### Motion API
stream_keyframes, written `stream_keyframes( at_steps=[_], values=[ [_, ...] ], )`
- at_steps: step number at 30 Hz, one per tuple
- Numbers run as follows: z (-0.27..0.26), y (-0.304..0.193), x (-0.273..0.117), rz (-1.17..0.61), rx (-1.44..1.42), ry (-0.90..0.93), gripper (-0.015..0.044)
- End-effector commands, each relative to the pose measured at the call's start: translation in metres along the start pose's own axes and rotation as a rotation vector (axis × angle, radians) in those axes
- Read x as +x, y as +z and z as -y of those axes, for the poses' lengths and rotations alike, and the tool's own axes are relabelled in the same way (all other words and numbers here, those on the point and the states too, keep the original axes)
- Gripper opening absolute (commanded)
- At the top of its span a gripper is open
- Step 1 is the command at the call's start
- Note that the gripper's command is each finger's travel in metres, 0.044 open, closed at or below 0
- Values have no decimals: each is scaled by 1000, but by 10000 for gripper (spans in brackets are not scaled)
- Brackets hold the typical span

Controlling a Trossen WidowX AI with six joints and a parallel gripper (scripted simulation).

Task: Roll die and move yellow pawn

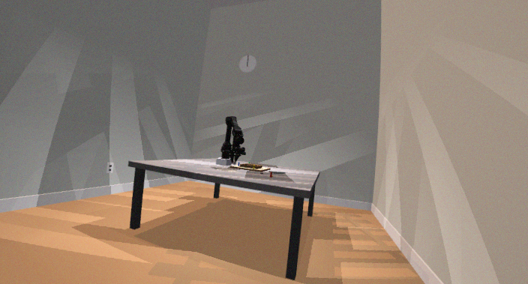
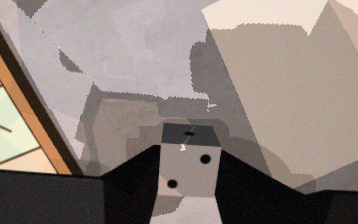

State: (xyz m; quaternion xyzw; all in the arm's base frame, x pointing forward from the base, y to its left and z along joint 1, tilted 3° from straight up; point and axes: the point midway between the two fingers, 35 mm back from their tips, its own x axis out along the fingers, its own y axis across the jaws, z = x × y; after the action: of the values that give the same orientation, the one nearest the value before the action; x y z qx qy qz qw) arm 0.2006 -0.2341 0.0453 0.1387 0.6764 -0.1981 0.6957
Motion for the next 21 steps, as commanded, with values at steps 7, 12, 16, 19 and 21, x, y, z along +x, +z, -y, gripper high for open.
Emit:
stream_keyframes(
  at_steps=[7, 12, 16, 19, 21],
  values=[
    [-4, -5, -76, 9, 28, 14, 0],
    [-5, -6, -81, 8, 30, 16, 0],
    [-12, -4, -79, 9, 15, 17, 0],
    [-27, -1, -77, 9, -15, 19, 0],
    [-37, 1, -75, 9, -35, 21, 0]
  ],
)
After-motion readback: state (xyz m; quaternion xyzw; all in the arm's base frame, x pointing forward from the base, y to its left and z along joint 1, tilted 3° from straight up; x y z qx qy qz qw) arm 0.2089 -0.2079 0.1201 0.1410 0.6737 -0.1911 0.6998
